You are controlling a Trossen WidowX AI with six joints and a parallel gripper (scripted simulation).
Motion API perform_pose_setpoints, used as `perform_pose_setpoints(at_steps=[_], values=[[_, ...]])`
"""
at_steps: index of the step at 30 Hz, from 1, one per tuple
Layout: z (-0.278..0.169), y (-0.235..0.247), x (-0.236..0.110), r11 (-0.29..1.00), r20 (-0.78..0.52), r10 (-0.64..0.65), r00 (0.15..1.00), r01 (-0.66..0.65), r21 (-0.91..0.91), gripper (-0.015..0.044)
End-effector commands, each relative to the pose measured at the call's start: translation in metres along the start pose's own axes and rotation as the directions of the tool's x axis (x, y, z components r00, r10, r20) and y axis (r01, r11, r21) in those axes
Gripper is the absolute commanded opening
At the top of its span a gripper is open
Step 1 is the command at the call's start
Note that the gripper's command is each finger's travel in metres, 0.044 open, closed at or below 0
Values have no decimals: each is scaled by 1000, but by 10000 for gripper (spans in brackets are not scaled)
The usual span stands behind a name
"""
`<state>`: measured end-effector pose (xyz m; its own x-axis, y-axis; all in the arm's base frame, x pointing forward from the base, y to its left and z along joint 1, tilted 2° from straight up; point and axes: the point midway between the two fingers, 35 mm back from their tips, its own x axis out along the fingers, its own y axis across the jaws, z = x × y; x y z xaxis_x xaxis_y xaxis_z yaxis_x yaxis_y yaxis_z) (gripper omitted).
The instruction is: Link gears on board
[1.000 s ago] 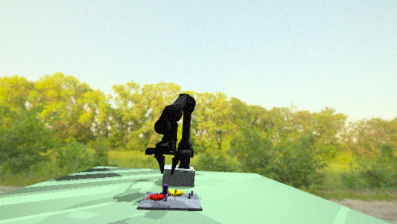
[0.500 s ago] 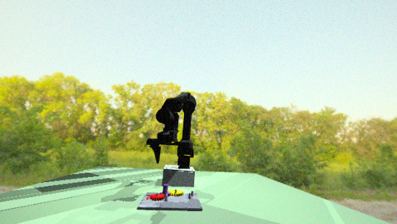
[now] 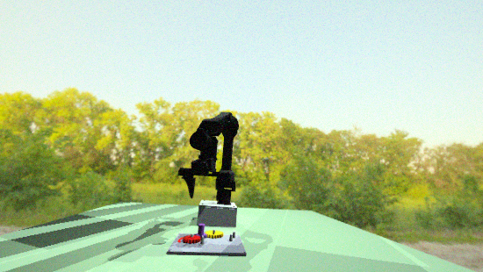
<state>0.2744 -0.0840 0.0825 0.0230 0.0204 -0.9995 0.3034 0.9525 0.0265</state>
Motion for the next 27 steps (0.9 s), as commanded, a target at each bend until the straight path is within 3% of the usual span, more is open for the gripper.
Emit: perform_pose_setpoints(at_steps=[1,22,27], values=[[0,0,0,1000,-1,0,1000,0,-1,440],[0,2,-1,1000,-1,0,1000,0,-2,440],[-2,64,-9,1000,2,2,1000,-2,-6,440]])
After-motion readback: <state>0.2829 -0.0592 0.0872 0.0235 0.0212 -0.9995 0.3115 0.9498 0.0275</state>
